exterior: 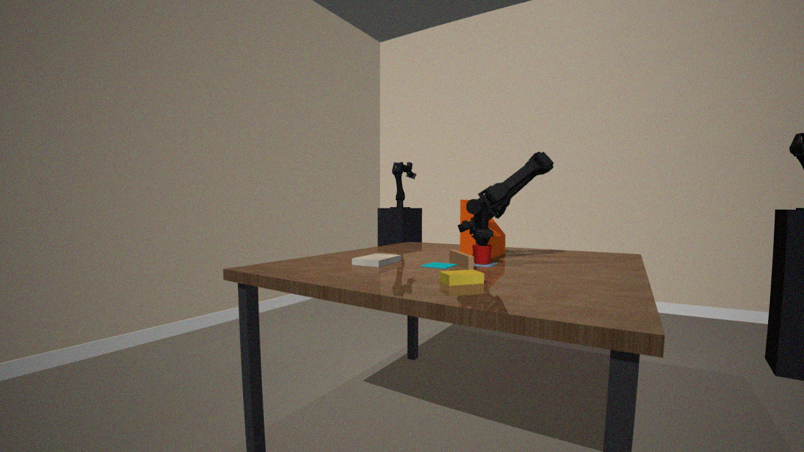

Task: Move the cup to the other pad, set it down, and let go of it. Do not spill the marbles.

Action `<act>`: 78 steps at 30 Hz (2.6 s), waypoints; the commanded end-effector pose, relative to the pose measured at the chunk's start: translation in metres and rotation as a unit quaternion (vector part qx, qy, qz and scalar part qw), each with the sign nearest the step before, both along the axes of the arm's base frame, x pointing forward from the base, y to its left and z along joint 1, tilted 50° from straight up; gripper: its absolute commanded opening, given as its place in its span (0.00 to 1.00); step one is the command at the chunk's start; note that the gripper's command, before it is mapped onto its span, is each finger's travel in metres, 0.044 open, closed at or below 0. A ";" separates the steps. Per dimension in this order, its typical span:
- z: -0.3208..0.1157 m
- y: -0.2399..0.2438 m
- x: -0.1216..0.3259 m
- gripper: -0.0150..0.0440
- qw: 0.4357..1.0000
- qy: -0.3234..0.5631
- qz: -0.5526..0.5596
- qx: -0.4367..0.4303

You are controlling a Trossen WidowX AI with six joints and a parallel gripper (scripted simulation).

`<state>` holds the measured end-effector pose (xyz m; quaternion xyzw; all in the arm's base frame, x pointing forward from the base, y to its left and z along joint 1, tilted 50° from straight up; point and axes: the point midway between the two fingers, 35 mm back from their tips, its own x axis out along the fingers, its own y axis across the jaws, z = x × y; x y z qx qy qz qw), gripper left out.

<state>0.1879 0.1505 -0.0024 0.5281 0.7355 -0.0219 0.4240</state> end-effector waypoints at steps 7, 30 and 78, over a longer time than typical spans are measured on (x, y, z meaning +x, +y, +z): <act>-0.001 0.001 -0.001 0.37 1.000 0.002 0.000 0.000; 0.011 -0.020 0.005 0.25 1.000 0.003 0.000 -0.006; 0.035 -0.062 0.015 0.25 1.000 0.010 -0.001 0.000</act>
